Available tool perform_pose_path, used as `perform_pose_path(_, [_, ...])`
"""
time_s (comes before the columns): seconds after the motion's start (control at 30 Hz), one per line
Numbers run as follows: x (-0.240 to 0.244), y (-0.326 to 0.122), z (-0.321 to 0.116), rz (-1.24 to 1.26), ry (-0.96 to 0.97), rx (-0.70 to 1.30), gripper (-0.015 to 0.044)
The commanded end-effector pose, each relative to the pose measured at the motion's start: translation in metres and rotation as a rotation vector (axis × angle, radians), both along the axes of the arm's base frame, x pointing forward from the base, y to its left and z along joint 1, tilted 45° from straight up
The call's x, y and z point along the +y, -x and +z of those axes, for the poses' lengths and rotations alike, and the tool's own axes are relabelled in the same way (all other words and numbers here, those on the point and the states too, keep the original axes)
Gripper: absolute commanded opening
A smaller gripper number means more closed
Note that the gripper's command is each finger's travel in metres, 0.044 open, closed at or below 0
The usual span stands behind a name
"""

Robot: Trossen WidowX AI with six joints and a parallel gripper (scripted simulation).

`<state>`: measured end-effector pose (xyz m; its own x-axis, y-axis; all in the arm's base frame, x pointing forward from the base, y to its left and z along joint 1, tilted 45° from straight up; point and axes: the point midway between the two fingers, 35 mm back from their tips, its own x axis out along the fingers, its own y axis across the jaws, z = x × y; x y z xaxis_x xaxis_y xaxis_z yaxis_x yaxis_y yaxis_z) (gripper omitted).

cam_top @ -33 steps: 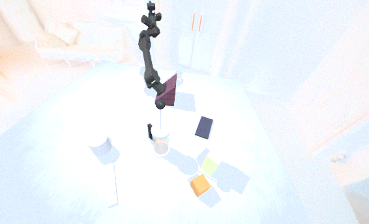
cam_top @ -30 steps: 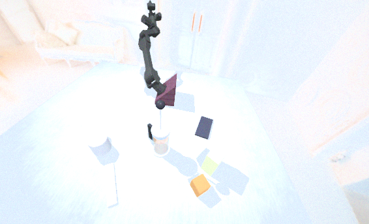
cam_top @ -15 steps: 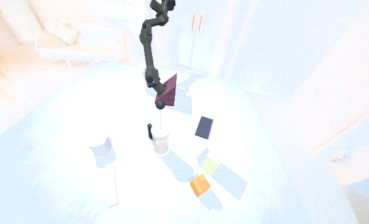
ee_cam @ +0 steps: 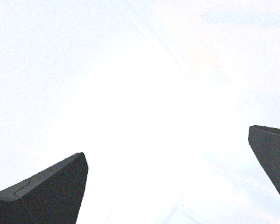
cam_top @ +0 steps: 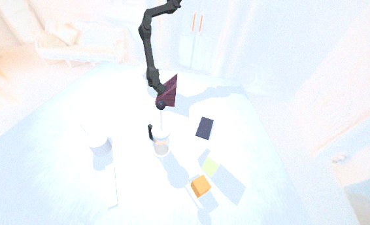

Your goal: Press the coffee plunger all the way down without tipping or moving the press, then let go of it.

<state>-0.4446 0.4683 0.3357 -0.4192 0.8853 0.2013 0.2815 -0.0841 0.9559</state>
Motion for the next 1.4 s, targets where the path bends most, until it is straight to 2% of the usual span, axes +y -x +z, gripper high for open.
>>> perform_pose_path(0.0, [0.041, -0.06, -0.014, -0.163, 0.021, -0.162, 0.044])
perform_pose_path(0.33, [0.104, -0.225, -0.05, -0.52, 0.154, -0.581, 0.044])
perform_pose_path(0.67, [0.105, -0.403, -0.085, -0.791, 0.417, -1.019, 0.044])
perform_pose_path(1.0, [0.041, -0.569, -0.114, -0.918, 0.824, -1.438, 0.044])
perform_pose_path(1.37, [-0.093, -0.707, -0.137, -0.789, 1.419, -1.8, 0.044])
